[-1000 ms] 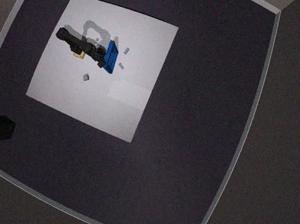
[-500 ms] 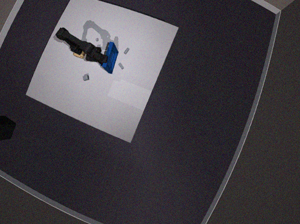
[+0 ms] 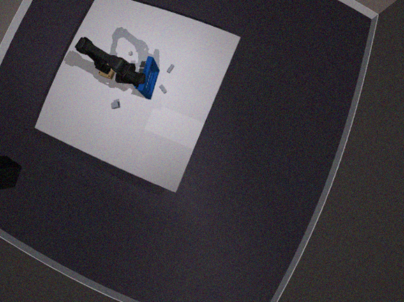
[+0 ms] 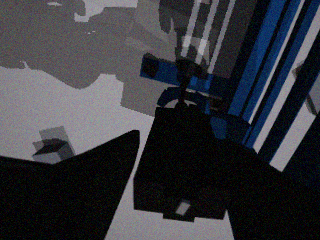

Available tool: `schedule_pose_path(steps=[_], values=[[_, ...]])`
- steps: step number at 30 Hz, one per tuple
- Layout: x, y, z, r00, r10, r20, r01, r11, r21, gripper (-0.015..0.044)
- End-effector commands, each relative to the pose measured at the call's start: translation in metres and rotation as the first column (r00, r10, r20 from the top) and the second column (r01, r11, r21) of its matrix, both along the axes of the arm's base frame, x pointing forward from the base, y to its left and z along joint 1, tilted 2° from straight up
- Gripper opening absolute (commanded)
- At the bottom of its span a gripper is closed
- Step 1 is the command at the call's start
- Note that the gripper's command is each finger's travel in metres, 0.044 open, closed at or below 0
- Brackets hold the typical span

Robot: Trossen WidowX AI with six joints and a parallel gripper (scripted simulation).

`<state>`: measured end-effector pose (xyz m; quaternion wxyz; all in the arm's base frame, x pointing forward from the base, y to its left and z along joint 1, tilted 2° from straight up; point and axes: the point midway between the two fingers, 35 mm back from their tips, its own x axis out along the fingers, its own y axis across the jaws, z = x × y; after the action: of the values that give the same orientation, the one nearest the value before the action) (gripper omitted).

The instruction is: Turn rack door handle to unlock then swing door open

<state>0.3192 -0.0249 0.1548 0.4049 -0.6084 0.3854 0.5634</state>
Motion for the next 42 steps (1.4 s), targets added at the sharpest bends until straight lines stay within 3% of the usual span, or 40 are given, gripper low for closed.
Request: schedule_pose_path(steps=[1,31,42], values=[[0.0004,0.0004,0.0001,1.0,0.007,0.002,-0.008,1.0,0.002,0.0215],[0.0004,0.0004,0.0001,1.0,0.007,0.002,-0.008,1.0,0.002,0.0016],[-0.0068,0.0016,-0.0003,0.989,-0.15,0.003,0.15,0.989,0.014,0.0016]])
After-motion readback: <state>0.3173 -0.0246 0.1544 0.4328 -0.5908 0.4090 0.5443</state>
